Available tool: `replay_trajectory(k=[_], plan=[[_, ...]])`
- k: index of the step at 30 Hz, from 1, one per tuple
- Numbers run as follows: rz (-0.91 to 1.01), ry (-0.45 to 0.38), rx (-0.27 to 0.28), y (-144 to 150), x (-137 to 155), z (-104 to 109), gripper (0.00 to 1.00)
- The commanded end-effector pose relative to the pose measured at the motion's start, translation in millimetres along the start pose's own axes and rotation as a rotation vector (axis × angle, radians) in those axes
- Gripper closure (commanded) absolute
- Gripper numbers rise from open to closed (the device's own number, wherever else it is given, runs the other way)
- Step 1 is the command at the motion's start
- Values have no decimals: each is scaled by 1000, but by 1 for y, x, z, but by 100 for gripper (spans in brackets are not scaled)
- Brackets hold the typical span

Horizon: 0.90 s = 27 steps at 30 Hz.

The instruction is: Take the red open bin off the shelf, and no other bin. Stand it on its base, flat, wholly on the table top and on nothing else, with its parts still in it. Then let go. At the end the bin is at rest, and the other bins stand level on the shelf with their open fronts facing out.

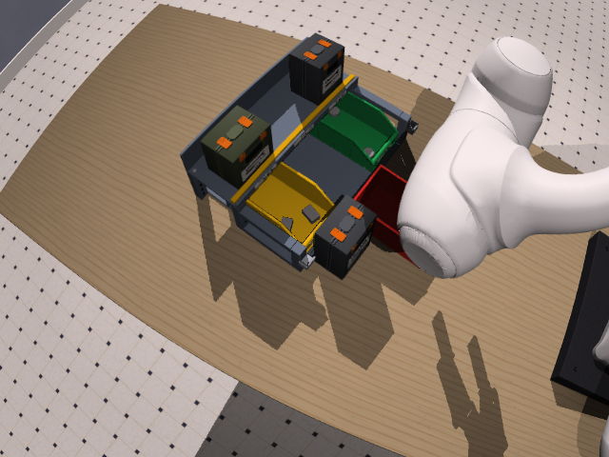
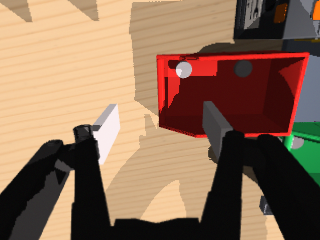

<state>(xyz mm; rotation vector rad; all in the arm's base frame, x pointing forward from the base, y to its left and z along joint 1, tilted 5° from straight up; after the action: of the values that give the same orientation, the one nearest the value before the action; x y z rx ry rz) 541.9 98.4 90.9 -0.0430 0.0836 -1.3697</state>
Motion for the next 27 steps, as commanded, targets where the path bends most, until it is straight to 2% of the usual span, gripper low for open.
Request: replay_trajectory(k=[1, 5, 10, 22, 27], plan=[[0, 0, 1, 0, 0, 1, 43], [0, 0, 1, 0, 0, 1, 43], [0, 0, 1, 0, 0, 13, 43], [0, 0, 1, 0, 0, 13, 43], [0, 0, 1, 0, 0, 5, 43]])
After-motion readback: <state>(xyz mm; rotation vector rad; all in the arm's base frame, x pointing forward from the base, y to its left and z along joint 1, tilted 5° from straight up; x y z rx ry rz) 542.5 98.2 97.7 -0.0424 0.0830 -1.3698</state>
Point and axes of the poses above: the point where the finger pads meet when closed, its own z axis back along the fingers, its own y axis across the jaws, x = y × z, the point moved 2 cm from there along z, back along the fingers, and after that the axes turned 10 degrees about z, right-handed, at the moved point
